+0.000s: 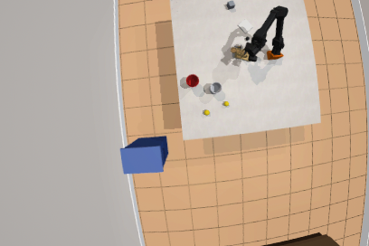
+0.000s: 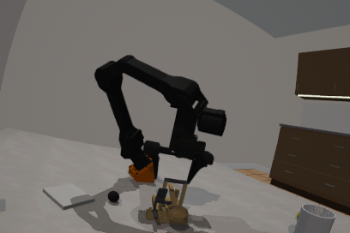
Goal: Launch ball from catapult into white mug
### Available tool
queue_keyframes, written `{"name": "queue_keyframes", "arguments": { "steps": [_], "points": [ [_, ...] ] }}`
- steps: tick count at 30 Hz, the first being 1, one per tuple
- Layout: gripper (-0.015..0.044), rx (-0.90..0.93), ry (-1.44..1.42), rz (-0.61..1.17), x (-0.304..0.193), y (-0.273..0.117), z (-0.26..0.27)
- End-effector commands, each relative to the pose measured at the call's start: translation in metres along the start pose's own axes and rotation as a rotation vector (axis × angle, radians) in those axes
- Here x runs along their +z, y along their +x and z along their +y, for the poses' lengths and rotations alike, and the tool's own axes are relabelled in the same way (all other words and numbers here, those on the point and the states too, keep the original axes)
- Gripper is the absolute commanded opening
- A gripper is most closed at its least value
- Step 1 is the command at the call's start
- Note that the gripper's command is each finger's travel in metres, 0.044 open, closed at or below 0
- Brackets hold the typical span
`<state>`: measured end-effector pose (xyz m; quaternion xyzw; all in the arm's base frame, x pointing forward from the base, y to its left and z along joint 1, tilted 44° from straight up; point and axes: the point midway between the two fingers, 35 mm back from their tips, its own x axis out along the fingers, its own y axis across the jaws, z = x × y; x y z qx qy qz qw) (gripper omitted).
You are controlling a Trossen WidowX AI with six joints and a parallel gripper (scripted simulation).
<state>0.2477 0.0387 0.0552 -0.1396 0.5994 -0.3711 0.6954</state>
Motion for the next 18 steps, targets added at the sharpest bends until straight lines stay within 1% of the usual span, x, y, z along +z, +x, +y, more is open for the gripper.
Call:
{"name": "queue_keyframes", "arguments": {
  "steps": [1, 18],
  "points": [
    [0.044, 0.006, -0.003, -0.015, 0.001, 0.003, 0.001],
    [0.044, 0.007, -0.003, -0.016, 0.003, 0.031, 0.001]
  ]
}}
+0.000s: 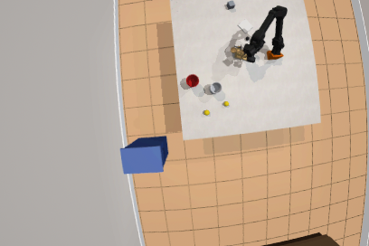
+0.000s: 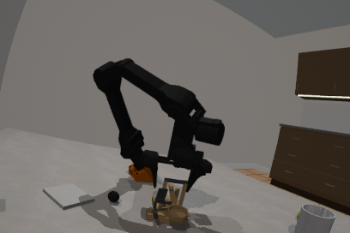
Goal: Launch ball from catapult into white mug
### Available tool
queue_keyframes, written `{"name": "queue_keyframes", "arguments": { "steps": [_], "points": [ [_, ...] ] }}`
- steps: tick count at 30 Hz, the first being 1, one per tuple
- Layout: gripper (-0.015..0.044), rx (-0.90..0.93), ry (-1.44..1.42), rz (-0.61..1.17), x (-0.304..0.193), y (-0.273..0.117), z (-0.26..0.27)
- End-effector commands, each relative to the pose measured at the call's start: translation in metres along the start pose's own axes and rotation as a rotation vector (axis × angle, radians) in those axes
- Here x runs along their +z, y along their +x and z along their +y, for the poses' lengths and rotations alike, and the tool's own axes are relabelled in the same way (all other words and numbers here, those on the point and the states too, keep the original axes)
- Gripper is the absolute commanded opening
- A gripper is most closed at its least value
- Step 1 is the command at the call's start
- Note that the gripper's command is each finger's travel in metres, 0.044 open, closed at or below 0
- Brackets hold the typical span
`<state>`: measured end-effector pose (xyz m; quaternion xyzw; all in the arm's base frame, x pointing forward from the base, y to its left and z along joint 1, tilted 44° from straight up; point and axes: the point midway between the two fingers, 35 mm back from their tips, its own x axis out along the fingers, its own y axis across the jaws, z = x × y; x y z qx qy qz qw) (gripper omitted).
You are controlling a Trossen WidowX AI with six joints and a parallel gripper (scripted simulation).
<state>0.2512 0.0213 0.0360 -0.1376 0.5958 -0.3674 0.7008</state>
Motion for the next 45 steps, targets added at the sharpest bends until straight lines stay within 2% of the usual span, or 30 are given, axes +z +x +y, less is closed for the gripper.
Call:
{"name": "queue_keyframes", "arguments": {
  "steps": [1, 16, 27, 33, 35, 37, 39, 45],
  "points": [
    [0.044, -0.004, -0.006, -0.005, 0.0, 0.007, 0.0],
    [0.044, -0.007, -0.005, -0.006, 0.0, 0.028, -0.002],
    [0.0151, -0.003, 0.001, 0.0, 0.0, 0.025, -0.002],
    [0.0111, -0.003, 0.001, 0.0, 0.0, 0.025, -0.002],
    [0.0059, -0.002, 0.0, 0.0, 0.0, 0.014, -0.001],
    [0.0006, -0.002, -0.002, 0.001, 0.0, -0.013, -0.001],
    [0.0, -0.003, -0.002, 0.001, -0.001, -0.025, -0.001],
    [0.0, 0.0, 0.078, 0.001, -0.003, -0.026, 0.011]
  ]
}}
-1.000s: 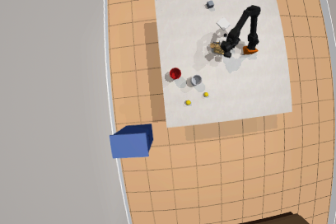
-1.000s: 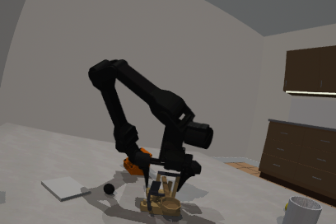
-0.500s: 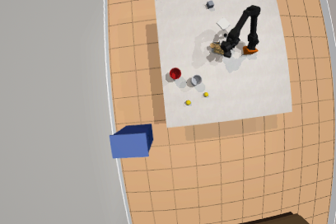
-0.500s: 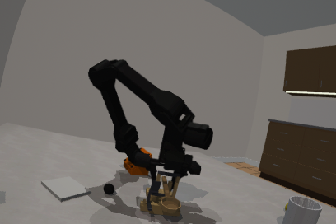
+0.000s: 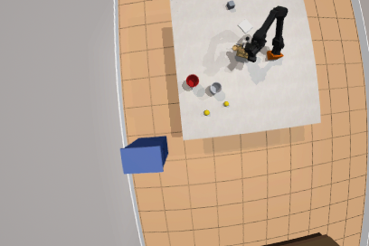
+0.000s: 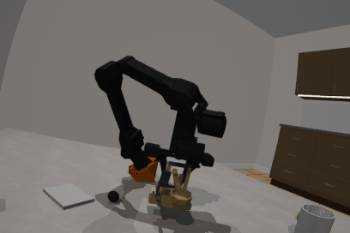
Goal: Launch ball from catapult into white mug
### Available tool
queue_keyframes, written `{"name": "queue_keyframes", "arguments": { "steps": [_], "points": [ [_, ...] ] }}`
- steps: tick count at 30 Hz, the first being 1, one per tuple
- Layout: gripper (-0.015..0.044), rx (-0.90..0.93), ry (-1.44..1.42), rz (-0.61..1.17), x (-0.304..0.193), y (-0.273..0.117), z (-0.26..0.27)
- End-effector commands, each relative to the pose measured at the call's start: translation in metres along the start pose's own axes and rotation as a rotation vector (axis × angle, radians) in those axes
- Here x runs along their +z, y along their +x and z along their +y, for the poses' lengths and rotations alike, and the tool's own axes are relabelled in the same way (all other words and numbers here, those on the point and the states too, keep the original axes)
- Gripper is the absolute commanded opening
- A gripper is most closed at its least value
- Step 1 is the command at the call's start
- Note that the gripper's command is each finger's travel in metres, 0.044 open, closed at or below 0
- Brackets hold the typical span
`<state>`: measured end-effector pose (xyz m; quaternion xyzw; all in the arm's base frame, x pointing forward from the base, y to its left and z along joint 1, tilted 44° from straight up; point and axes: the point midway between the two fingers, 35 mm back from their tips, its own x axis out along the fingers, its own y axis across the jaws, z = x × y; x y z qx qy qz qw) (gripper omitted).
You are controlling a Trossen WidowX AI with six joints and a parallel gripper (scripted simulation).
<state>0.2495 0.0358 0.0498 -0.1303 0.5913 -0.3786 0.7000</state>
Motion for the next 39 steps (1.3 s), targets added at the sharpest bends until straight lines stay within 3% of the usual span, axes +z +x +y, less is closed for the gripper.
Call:
{"name": "queue_keyframes", "arguments": {
  "steps": [1, 21, 39],
  "points": [
    [0.0, 0.01, 0.085, -0.002, -0.003, -0.006, 0.016],
    [0.0, 0.016, 0.754, 0.001, -0.042, -0.004, 0.132],
    [0.0, 0.017, 0.779, 0.0, -0.04, 0.008, 0.141]
  ]
}}
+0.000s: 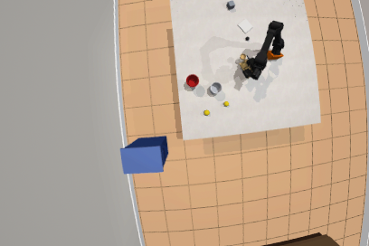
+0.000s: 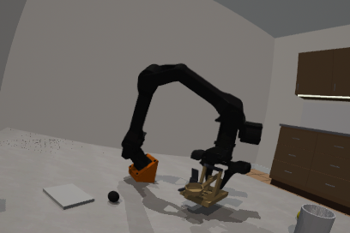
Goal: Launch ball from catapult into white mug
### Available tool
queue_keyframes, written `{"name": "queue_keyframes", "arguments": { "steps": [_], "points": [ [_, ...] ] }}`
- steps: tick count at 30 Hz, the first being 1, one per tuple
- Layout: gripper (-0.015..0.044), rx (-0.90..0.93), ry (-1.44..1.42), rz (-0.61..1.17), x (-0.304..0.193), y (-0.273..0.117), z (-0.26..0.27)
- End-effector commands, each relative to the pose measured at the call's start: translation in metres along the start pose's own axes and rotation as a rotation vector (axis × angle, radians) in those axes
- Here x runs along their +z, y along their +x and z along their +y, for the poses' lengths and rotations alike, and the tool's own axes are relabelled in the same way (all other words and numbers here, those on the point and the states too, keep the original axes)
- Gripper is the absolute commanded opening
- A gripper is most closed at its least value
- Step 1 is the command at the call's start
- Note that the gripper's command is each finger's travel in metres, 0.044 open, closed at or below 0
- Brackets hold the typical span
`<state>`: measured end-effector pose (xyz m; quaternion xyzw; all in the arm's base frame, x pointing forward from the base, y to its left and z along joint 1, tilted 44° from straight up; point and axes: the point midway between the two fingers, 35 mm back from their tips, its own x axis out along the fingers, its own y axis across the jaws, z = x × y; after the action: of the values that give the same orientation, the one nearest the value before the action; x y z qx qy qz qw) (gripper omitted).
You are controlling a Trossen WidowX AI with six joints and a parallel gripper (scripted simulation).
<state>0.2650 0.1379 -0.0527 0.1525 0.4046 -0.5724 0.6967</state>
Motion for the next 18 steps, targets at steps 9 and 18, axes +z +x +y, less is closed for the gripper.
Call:
{"name": "queue_keyframes", "arguments": {
  "steps": [9, 18],
  "points": [
    [0.0, 0.007, -0.006, -0.005, -0.001, 0.018, 0.001],
    [0.0, 0.007, -0.006, -0.006, 0.0, 0.033, 0.002]
  ]
}}
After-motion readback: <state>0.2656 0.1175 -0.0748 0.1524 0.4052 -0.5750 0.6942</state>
